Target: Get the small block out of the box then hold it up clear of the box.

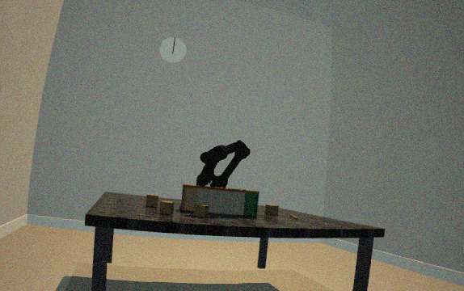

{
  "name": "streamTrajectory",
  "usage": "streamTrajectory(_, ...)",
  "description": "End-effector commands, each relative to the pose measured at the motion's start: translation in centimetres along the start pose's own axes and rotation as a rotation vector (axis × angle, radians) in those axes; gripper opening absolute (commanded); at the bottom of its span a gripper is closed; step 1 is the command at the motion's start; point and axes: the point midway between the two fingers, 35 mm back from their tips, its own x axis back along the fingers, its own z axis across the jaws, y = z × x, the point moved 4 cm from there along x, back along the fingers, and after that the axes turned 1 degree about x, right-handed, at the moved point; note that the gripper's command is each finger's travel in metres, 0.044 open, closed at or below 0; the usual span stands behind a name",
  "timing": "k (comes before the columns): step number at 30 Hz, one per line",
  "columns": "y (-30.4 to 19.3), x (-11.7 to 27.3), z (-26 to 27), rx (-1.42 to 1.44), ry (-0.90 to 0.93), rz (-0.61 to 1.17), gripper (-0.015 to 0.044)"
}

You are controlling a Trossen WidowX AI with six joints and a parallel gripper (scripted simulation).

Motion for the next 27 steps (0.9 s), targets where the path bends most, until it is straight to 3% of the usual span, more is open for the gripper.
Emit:
streamTrajectory(1,-0.5,-0.4,0.0,0.002,0.007,0.0,0.04)
streamTrajectory(10,-1.4,-0.7,0.0,0.002,0.007,0.0,0.04)
streamTrajectory(18,-3.1,5.2,0.0,0.0,0.004,0.0,0.04)
streamTrajectory(24,-3.1,4.9,-0.1,-0.007,-0.007,0.002,0.04)
streamTrajectory(27,-3.4,5.9,0.4,-0.167,-0.049,-0.005,0.0321)
